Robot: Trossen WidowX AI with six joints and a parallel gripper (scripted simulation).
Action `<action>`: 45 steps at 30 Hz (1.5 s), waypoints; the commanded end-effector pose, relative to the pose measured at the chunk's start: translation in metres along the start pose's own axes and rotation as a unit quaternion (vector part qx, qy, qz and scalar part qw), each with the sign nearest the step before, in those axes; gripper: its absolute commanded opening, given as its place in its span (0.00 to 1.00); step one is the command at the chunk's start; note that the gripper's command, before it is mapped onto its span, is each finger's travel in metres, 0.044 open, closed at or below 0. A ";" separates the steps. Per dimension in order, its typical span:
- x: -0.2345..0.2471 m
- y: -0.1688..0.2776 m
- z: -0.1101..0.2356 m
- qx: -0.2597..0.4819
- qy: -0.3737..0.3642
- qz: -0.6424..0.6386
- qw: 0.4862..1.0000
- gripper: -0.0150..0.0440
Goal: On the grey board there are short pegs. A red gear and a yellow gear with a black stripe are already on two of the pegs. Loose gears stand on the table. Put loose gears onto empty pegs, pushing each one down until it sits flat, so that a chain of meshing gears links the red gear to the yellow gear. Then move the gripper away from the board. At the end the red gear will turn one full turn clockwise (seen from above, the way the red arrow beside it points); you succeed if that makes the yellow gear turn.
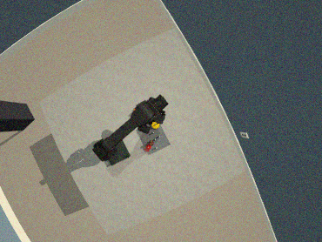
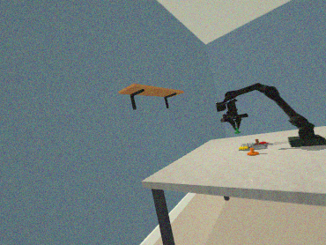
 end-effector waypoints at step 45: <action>-0.079 -0.061 -0.046 -0.003 0.002 0.003 1.000 0.25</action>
Point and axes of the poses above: the point midway between the two fingers, 35 mm back from their tips, its own z axis back along the fingers, its own x axis across the jaws, y = z × x, the point moved 5 cm from there along z, back along the fingers, and after that the axes turned 1 degree about -z, right-handed, at the moved point
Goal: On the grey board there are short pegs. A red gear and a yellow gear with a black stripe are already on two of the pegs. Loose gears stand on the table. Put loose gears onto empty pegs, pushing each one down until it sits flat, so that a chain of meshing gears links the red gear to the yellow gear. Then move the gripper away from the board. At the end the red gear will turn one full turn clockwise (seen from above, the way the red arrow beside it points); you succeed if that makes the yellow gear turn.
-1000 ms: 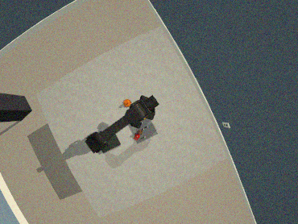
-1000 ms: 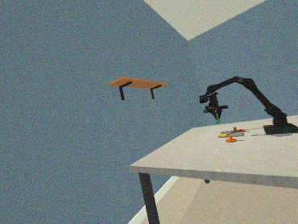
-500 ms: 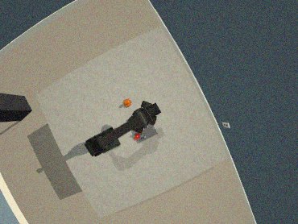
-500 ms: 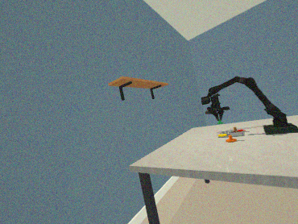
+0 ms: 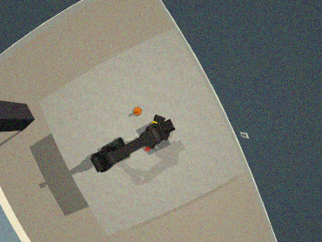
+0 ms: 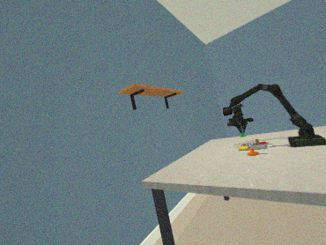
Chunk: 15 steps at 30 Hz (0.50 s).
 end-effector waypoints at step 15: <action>-0.035 -0.014 -0.018 -0.003 0.002 0.002 1.000 0.25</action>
Point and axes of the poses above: the point midway between the two fingers, 35 mm back from their tips, its own z axis back along the fingers, its own x axis across the jaws, y = z × x, the point moved 5 cm from there along z, back along the fingers, and after that the axes turned 1 degree about -z, right-handed, at the moved point
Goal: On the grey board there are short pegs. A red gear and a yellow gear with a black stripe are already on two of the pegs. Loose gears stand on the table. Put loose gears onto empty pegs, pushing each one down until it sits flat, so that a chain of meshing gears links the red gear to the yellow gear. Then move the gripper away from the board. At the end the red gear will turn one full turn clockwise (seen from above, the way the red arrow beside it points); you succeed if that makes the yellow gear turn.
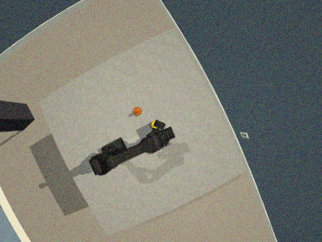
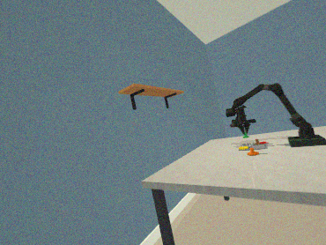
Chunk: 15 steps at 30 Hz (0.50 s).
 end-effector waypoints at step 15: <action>-0.036 -0.009 -0.018 -0.003 0.003 0.001 1.000 0.25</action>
Point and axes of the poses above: the point midway between the two fingers, 35 mm back from their tips, its own z axis back along the fingers, its own x axis across the jaws, y = z × x, the point moved 5 cm from there along z, back along the fingers, and after that the axes turned 1 degree about -z, right-handed, at the moved point
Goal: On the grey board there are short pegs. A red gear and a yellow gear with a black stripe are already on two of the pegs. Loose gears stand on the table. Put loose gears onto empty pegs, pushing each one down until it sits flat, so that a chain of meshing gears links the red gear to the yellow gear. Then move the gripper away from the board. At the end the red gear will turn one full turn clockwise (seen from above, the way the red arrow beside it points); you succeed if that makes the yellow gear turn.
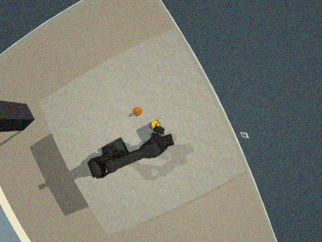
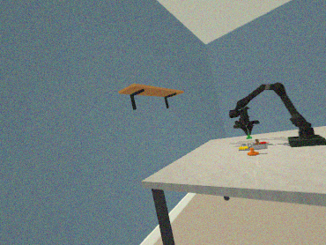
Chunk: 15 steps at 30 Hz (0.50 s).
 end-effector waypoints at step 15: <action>-0.014 -0.002 -0.005 -0.003 0.002 0.057 0.998 0.25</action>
Point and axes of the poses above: the point midway between the two fingers, 35 mm back from their tips, its own z axis back along the fingers, its own x axis across the jaws, y = z × x, the point moved 5 cm from there along z, back along the fingers, and after that the axes turned 1 degree about -z, right-handed, at the moved point
